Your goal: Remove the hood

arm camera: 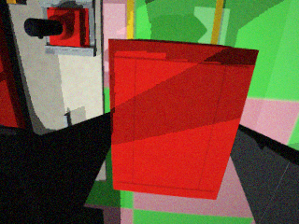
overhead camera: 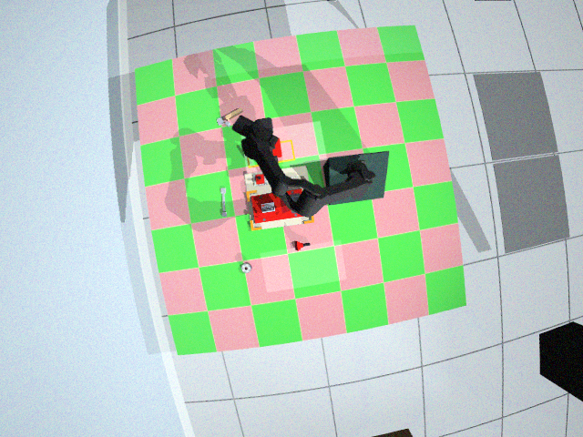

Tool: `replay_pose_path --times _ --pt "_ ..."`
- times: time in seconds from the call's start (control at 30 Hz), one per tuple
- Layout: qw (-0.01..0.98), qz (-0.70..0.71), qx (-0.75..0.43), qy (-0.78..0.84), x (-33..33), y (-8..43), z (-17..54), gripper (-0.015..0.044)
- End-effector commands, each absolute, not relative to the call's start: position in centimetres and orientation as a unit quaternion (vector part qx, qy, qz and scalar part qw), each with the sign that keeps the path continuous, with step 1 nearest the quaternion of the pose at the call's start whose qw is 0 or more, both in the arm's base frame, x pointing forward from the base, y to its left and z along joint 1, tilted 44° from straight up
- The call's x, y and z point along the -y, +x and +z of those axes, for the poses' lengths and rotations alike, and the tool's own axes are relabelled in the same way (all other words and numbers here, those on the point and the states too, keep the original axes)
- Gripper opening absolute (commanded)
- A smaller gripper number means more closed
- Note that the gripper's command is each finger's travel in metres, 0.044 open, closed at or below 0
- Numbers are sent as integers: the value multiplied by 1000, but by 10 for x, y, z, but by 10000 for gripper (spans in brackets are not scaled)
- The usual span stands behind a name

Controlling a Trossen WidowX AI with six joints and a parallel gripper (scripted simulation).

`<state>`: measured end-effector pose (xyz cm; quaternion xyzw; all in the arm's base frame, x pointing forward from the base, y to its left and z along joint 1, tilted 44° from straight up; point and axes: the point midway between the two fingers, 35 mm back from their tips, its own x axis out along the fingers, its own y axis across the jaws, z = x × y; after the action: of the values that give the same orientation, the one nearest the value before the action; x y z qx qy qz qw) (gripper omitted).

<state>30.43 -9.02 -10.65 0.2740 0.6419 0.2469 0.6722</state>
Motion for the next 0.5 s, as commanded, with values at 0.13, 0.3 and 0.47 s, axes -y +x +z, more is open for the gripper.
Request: replay_pose_path --times 0.13,0.3,0.47 --pt "673 246 -640 277 86 305 -111 0" --pt "673 246 -640 277 83 306 -114 0" --pt "673 246 -640 277 80 306 -117 0"
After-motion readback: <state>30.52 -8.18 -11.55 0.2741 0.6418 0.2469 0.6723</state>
